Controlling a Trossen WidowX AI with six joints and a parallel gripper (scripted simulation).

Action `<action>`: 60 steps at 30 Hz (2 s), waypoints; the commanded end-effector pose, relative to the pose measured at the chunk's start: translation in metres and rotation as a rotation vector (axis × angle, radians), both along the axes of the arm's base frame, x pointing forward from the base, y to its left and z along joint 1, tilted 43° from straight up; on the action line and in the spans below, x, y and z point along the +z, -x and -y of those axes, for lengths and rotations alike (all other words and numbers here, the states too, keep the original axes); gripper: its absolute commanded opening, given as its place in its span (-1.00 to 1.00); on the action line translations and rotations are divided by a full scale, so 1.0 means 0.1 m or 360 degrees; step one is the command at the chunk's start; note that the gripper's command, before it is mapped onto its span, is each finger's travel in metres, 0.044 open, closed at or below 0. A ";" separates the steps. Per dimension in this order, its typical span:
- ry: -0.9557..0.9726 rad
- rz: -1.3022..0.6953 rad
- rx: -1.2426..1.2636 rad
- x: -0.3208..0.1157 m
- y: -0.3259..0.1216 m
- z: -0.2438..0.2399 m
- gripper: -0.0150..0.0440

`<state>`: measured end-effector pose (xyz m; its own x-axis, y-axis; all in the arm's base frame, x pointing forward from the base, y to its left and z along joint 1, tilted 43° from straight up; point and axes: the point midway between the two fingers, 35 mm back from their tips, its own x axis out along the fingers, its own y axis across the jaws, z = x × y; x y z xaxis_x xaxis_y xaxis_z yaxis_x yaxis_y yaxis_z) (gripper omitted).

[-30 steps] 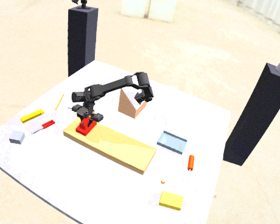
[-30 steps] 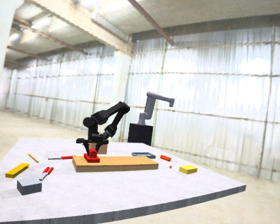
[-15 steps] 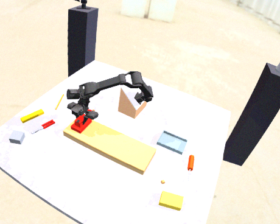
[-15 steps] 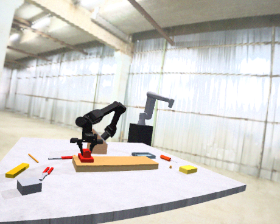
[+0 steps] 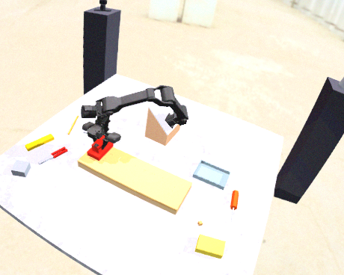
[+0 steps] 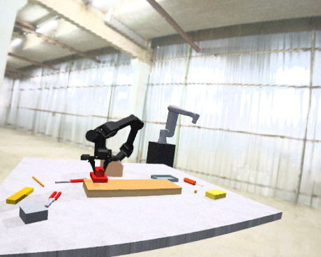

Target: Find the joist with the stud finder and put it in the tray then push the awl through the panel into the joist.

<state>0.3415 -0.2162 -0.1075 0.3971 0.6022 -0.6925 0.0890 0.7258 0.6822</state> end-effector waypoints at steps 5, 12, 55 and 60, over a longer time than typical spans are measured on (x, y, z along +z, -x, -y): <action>0.0038 0.0022 -0.0010 0.33 0.05 0.36 -0.49; 0.0040 0.0021 -0.0008 0.56 0.12 0.55 -0.49; 0.0370 0.0594 0.0782 2.41 -0.47 -1.55 -0.49; 0.0393 0.0683 0.0884 2.61 -0.39 -1.85 -0.49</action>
<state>0.3851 -0.0434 0.1408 0.3377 0.6346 -0.6952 -0.5351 0.7370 0.4129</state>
